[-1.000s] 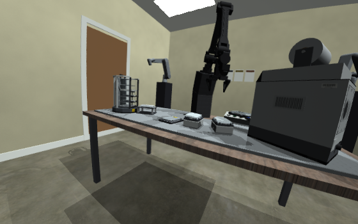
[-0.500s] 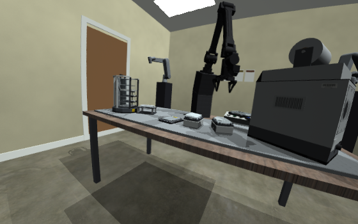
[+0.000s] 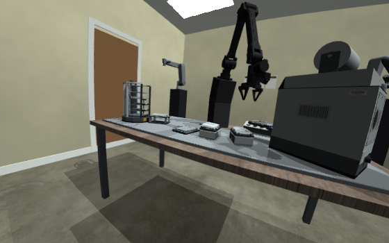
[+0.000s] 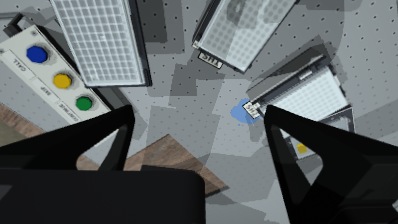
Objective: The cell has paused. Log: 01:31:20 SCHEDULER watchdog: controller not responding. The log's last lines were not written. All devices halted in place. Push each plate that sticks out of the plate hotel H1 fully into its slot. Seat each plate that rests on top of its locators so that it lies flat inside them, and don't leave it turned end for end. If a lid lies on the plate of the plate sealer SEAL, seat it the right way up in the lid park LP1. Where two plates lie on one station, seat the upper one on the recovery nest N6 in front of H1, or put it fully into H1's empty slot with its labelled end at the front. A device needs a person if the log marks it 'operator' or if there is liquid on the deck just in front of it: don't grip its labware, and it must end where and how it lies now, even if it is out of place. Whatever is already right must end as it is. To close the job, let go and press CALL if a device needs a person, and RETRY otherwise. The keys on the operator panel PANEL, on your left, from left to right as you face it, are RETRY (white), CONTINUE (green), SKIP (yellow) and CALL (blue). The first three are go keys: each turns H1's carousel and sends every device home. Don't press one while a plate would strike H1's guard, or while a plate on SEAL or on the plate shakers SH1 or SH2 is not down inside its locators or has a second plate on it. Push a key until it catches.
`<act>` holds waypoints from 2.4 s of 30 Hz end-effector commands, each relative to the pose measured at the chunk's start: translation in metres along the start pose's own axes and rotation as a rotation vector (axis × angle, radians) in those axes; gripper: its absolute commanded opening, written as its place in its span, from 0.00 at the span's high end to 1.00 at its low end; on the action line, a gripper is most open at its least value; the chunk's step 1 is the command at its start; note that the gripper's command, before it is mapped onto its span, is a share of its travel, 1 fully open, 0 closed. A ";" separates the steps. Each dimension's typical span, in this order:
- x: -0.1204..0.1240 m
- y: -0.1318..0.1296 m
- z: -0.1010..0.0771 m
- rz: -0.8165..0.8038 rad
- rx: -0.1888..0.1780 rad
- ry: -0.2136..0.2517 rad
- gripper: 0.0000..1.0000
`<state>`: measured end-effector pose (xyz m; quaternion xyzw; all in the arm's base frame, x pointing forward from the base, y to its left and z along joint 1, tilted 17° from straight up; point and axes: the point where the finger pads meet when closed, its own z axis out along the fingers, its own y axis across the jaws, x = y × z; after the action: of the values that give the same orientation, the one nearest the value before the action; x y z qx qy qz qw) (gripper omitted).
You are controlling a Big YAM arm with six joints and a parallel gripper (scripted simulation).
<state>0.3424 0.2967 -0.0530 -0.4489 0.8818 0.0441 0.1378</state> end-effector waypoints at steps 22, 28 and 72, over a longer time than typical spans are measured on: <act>-0.020 0.070 0.002 0.012 0.002 0.001 0.00; -0.024 0.090 0.002 0.012 0.002 0.000 0.00; -0.002 0.218 0.002 -0.374 0.001 -0.006 0.00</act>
<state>0.1758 0.4128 -0.0633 -0.6113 0.7780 0.0156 0.1443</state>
